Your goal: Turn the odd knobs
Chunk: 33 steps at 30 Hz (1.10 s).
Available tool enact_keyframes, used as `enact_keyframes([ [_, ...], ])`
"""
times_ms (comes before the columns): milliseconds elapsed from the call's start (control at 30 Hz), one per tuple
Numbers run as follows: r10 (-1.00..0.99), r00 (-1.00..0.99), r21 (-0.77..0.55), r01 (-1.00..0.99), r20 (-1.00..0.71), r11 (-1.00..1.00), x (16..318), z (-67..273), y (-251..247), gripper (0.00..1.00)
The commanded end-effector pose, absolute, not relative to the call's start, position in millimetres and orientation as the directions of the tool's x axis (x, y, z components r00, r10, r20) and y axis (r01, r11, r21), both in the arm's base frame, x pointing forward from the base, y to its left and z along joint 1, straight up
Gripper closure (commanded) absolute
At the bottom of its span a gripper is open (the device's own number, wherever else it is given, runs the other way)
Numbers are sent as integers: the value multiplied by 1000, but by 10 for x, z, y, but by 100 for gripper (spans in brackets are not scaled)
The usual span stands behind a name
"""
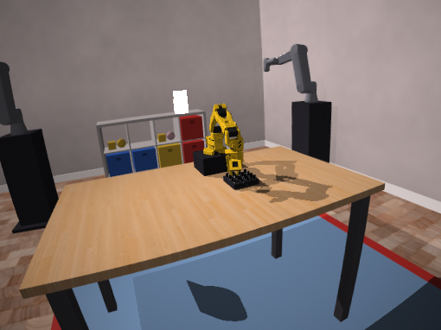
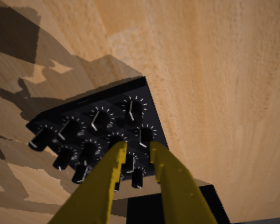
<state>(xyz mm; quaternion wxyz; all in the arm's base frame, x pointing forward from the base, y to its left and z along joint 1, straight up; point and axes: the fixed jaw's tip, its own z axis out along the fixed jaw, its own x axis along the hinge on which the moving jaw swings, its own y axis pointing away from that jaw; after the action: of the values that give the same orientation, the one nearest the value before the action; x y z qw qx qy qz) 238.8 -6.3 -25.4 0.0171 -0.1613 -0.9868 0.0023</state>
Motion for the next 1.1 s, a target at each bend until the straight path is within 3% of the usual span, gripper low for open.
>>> enact_keyframes([
  [0, 327, -945, -1, 327, 4, 945, 2434, -166, -66, 92],
  [633, 327, -945, -1, 327, 4, 945, 2307, -129, -59, 92],
  [1067, 327, -945, -1, 327, 4, 945, 1792, -102, -29, 92],
])
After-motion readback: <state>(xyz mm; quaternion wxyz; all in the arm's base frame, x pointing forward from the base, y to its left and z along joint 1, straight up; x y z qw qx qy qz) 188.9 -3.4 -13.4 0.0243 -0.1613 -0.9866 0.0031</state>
